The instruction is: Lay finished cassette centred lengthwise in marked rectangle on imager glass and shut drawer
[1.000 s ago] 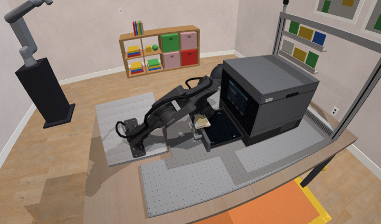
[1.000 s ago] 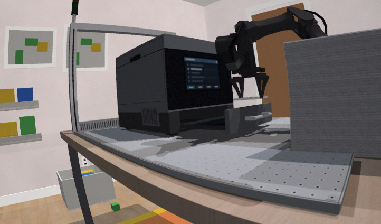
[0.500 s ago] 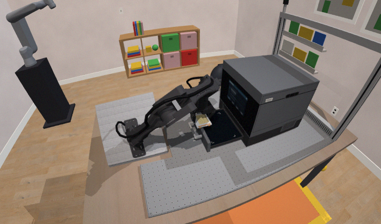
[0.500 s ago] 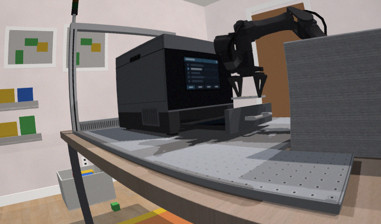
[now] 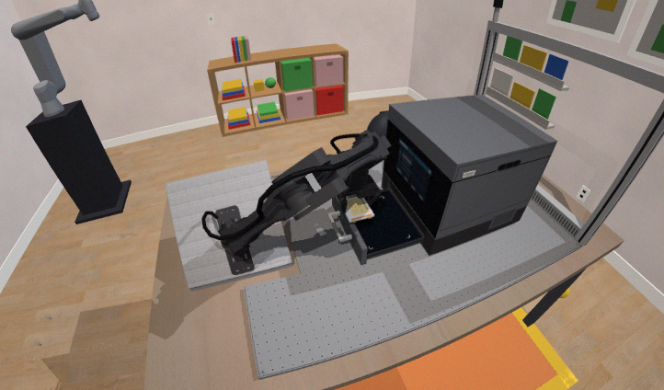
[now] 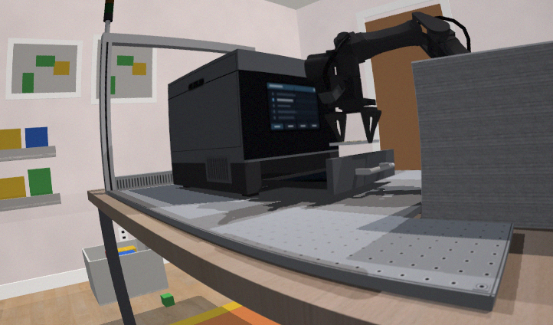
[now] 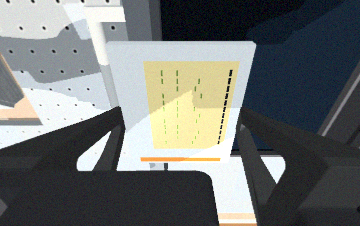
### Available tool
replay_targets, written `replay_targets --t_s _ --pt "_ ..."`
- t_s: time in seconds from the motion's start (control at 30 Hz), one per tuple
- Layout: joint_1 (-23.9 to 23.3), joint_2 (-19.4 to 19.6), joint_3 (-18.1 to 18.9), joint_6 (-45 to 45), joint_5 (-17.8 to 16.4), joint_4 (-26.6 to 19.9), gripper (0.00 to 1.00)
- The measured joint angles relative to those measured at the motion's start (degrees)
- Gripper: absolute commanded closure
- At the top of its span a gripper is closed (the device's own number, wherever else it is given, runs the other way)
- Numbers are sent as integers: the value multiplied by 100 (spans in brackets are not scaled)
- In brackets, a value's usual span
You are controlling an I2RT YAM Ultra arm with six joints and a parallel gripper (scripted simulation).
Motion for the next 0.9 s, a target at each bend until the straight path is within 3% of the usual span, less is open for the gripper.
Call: replay_targets --t_s 0.9 --pt "-166 651 1117 -225 48 -284 100"
